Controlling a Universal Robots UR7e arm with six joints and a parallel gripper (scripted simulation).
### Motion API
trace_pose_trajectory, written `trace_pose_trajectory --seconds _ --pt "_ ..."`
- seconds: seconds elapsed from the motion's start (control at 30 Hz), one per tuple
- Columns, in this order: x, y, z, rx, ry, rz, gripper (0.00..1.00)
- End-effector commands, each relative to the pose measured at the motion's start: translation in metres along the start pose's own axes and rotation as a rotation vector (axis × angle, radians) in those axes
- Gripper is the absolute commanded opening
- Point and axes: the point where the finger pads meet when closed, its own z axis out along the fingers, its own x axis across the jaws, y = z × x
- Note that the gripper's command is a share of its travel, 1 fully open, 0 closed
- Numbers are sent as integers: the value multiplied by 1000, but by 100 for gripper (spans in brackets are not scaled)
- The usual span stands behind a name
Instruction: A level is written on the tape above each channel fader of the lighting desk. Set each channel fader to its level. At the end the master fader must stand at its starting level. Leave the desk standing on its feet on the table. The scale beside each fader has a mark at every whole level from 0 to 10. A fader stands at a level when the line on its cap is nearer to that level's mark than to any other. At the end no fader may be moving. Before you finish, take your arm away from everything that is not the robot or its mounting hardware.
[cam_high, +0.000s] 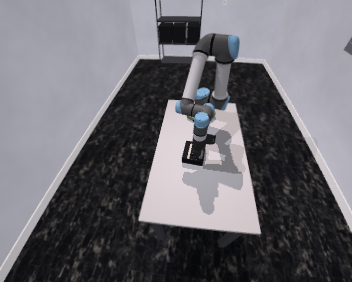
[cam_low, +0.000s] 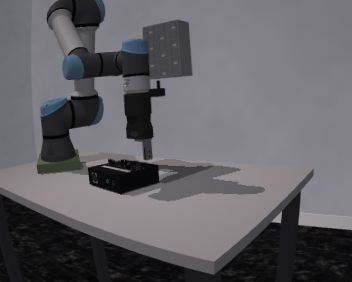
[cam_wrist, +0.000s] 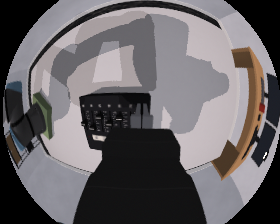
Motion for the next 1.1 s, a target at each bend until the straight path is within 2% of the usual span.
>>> trace_pose_trajectory --seconds 0.0,0.57,1.07 --pt "0 0 -1 0 2 0 0" --pt "0 0 0 0 2 0 0" --pt "0 0 8 0 2 0 0"
